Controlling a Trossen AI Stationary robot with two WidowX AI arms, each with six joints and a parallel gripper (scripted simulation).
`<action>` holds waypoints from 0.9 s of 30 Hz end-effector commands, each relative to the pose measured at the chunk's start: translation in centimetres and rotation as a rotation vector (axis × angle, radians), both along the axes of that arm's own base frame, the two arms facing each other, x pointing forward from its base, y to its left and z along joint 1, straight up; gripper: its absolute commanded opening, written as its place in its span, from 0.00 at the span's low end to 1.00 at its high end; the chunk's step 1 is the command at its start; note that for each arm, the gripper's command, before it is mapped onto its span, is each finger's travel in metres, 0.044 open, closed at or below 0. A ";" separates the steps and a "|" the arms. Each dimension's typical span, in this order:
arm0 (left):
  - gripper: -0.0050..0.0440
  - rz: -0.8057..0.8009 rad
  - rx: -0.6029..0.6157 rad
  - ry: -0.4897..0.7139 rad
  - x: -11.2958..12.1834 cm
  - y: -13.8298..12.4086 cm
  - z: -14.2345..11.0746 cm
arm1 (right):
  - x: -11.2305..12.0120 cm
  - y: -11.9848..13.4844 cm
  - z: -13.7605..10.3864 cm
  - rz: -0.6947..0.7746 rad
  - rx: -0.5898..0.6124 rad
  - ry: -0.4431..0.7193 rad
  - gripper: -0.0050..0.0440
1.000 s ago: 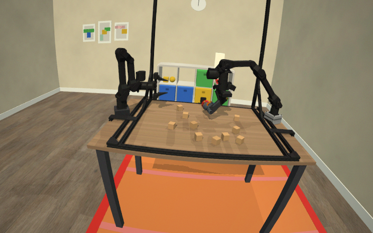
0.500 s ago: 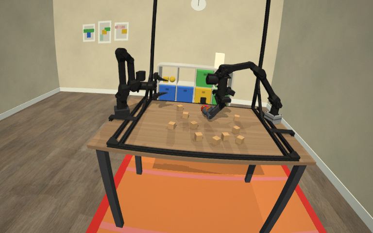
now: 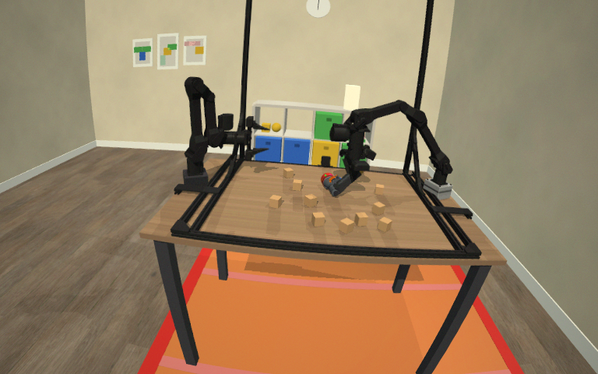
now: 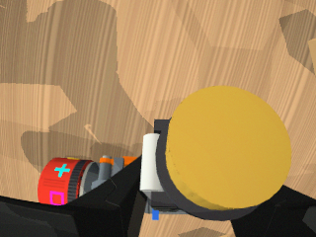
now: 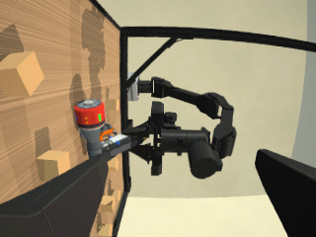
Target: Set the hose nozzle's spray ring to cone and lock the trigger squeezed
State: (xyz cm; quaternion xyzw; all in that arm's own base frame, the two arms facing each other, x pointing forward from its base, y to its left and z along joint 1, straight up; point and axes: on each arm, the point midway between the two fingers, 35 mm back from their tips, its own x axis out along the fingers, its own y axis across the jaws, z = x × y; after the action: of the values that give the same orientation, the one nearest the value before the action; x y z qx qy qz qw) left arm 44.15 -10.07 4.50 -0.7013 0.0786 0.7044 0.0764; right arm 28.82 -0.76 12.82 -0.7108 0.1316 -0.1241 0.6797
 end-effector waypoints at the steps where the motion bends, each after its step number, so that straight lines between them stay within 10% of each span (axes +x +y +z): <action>1: 0.10 -0.004 0.002 -0.004 0.0 0.0 -0.6 | 0.0 0.0 0.1 -0.001 -0.001 -0.002 0.92; 4: 0.10 -0.004 0.002 -0.004 0.0 0.0 -0.6 | 0.0 0.0 0.1 -0.001 -0.001 -0.002 0.92; 23: 0.92 -0.002 -0.006 -0.010 0.2 -0.1 -0.1 | 0.0 0.0 0.1 -0.001 -0.001 -0.002 0.92; 27: 0.92 -0.002 -0.006 -0.010 0.2 -0.1 -0.1 | 0.0 0.0 0.1 -0.001 -0.001 -0.002 0.92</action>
State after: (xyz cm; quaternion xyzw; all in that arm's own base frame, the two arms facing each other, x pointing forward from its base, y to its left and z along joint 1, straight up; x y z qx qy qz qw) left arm 44.33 -10.09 4.35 -0.7047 0.0794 0.7009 0.0760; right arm 28.82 -0.77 12.85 -0.7106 0.1315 -0.1247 0.6799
